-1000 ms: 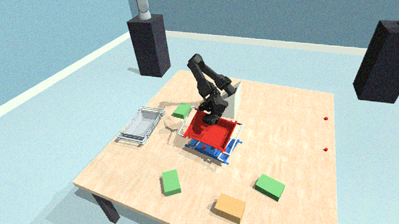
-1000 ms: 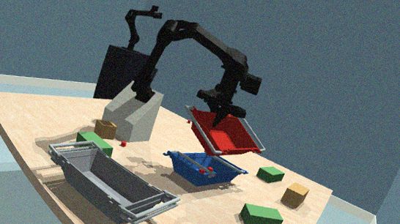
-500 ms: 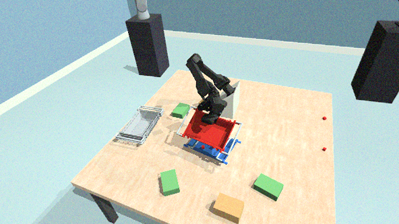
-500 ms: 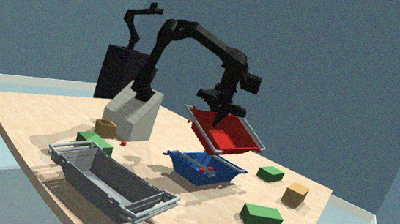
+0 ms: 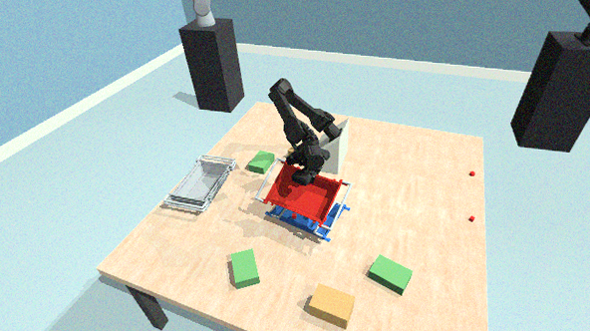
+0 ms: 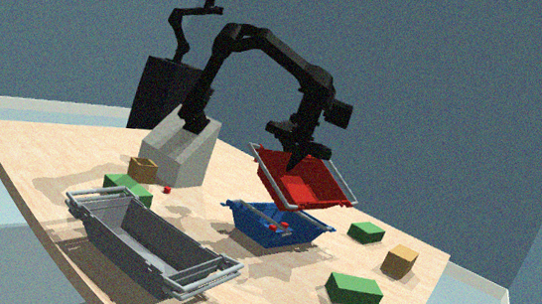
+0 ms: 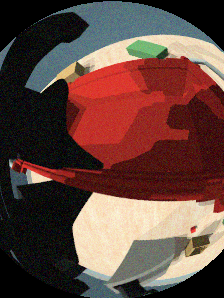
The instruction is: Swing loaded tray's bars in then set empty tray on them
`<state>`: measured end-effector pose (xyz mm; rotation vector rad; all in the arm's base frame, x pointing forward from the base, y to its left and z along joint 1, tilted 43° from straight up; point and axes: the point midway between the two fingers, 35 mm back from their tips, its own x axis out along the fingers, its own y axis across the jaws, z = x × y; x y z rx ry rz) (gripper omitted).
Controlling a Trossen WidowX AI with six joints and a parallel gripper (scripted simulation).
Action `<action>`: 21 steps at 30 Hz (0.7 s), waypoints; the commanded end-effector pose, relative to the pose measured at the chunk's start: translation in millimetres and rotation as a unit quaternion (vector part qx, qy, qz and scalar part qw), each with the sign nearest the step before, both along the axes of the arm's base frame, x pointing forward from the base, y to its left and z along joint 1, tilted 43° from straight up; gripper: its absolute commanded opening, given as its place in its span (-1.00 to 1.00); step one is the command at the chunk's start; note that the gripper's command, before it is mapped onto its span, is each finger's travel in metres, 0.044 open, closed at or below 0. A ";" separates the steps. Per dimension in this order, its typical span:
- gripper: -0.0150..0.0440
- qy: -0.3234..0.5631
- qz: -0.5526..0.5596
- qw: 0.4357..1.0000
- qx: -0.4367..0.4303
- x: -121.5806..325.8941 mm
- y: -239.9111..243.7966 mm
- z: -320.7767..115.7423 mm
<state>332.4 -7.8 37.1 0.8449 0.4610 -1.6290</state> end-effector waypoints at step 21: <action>-0.49 -0.004 0.010 1.000 -0.004 -2.1 -27.7 -29.4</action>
